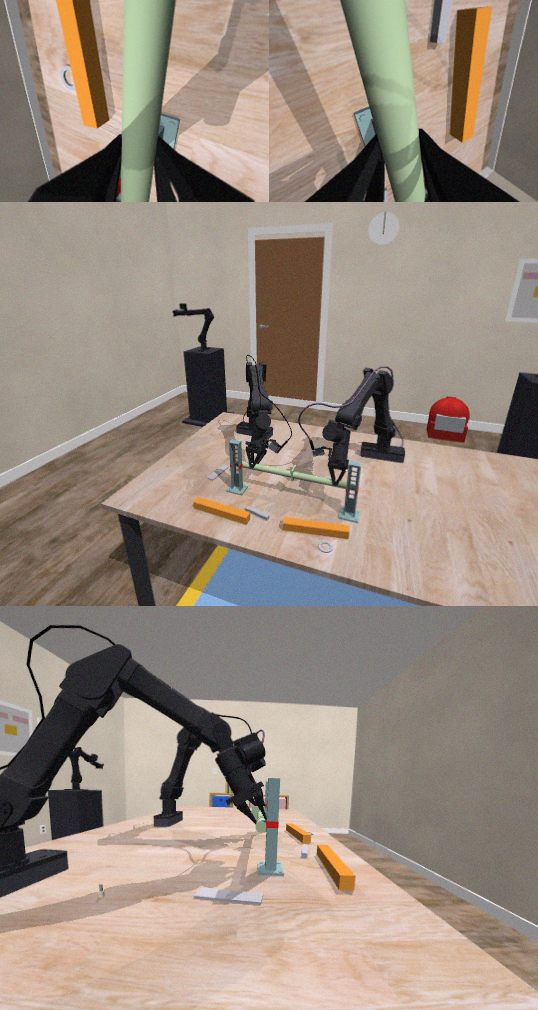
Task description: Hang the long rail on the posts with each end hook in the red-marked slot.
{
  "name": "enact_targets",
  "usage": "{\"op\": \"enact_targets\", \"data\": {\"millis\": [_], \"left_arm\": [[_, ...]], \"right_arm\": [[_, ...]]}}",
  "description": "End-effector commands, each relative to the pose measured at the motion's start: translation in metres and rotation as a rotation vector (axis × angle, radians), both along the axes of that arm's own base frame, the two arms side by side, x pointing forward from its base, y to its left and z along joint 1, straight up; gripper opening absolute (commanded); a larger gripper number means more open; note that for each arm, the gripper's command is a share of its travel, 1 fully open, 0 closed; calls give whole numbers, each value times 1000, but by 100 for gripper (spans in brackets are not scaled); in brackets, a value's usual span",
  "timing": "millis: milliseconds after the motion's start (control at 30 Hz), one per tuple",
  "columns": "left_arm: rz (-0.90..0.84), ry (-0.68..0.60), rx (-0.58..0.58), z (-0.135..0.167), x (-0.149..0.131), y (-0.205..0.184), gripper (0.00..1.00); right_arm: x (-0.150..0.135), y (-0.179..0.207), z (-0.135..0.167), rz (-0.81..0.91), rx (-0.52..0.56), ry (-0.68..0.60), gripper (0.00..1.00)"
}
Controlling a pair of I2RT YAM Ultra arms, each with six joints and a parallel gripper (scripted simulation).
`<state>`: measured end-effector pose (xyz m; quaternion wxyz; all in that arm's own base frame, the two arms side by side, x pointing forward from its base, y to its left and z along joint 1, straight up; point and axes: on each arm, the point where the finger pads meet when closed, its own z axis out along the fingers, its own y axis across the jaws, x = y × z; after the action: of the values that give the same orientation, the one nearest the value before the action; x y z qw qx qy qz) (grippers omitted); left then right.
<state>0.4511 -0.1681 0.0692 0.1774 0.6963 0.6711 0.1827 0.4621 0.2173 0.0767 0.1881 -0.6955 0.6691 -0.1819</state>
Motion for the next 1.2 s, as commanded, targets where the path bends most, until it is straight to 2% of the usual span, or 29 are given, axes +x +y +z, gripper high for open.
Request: {"op": "enact_targets", "data": {"millis": [0,233,333,733,833,1167], "left_arm": [[-10,-88,-19,33,20,-3,19],[-8,-105,-27,34,23,-5,19],[-10,-86,-18,22,18,-3,19],[-8,-101,-26,22,21,-5,19],[-9,-81,-18,11,15,-4,19],[-9,-81,-18,11,15,-4,19]], "right_arm": [[16,0,25,-4,18,-64,19],[19,2,25,-4,28,-82,19],[14,0,14,-4,18,-62,19],[17,2,14,-4,28,-77,19],[11,-1,2,-3,18,-58,19],[11,-1,2,-3,18,-58,19]]}}
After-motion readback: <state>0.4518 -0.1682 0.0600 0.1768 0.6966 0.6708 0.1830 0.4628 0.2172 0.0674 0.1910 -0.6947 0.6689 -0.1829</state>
